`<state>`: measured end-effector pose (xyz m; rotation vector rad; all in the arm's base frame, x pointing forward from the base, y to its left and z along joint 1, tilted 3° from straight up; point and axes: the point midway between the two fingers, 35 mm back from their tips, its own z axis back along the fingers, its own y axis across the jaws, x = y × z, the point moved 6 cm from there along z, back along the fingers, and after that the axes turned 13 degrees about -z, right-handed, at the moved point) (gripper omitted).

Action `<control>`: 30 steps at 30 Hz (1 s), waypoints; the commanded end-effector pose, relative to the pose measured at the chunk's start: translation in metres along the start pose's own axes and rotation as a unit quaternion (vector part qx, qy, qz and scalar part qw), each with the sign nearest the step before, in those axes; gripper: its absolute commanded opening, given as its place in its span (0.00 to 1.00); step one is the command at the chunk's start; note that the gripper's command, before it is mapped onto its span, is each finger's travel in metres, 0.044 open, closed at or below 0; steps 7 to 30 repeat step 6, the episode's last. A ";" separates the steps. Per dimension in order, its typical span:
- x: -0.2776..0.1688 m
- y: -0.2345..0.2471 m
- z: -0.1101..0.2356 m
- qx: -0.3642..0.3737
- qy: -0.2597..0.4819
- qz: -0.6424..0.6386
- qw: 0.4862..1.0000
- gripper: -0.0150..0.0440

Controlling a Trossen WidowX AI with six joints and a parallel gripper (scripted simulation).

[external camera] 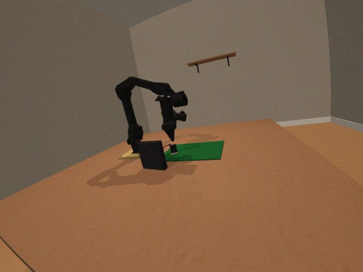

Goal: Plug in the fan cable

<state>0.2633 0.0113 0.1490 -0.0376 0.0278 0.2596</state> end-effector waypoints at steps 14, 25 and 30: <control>0.086 0.020 0.008 -0.001 -0.007 -0.002 1.000 0.69; 0.086 0.020 0.008 -0.001 -0.007 -0.002 1.000 0.69; 0.086 0.020 0.008 -0.001 -0.007 -0.002 1.000 0.69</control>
